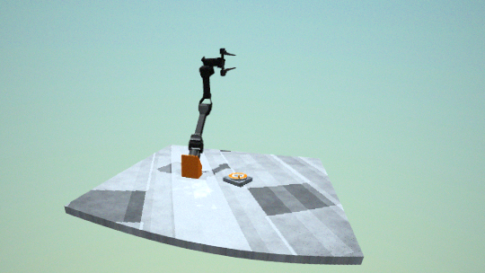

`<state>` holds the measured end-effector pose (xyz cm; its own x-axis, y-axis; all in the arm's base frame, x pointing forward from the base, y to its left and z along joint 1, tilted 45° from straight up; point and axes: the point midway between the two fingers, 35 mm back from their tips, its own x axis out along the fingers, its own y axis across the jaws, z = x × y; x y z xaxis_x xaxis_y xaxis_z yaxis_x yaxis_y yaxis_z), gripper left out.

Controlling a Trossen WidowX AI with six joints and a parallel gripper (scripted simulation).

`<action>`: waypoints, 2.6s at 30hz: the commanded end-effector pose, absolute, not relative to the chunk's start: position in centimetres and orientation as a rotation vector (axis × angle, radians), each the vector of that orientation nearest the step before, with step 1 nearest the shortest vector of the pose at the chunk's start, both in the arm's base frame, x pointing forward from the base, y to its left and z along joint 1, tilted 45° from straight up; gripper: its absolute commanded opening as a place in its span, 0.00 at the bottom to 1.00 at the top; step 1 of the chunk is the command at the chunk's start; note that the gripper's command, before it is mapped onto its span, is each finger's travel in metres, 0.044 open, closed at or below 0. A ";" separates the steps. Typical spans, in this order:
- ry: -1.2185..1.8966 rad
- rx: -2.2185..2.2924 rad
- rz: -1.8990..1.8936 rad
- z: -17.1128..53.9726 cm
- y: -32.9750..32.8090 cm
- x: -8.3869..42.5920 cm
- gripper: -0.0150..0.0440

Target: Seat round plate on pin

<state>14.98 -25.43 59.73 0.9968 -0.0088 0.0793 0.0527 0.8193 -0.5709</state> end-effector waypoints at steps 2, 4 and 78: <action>-0.135 -0.525 -0.054 60.1 -26.2 15.0 0.84; -0.191 -0.373 -0.040 58.3 -29.8 17.0 0.75; 1.469 0.606 0.610 -4.5 -2.1 28.3 0.25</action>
<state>27.68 -2.23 -4.63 0.0092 0.7022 -0.7120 -0.0034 0.7120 0.7022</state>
